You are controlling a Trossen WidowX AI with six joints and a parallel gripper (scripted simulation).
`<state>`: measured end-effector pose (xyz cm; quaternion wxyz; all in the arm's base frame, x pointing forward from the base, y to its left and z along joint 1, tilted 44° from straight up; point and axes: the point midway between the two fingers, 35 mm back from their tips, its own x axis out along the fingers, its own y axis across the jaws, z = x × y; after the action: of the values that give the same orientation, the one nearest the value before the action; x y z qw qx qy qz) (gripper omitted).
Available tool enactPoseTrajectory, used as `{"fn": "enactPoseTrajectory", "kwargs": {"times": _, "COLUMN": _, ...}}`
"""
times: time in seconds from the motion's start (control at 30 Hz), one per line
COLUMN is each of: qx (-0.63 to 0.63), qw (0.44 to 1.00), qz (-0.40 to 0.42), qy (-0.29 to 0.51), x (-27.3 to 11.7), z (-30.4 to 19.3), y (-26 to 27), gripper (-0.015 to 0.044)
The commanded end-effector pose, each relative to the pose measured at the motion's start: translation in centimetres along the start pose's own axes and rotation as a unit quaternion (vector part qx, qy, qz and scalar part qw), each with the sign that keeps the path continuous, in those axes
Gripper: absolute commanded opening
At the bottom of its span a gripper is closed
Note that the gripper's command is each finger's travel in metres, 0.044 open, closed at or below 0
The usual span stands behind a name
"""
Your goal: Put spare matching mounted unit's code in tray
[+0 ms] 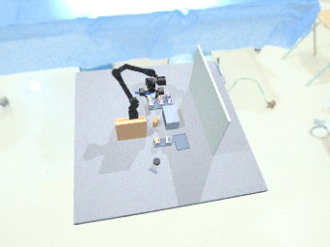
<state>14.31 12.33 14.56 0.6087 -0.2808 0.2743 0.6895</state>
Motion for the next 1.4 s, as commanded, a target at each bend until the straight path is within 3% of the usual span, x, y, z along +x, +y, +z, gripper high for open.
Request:
{"fn": "enactPoseTrajectory", "kwargs": {"times": 0.0, "qx": 0.001, "qw": 1.0, "qz": 0.0, "qy": -0.003, "x": 1.2, "z": -0.3, "y": 0.0, "gripper": 0.03}}
{"fn": "enactPoseTrajectory", "kwargs": {"times": 1.37, "qx": 0.0, "qw": 1.0, "qz": -0.001, "qy": 0.001, "x": 6.9, "z": -0.3, "y": -0.4, "gripper": 0.03}}
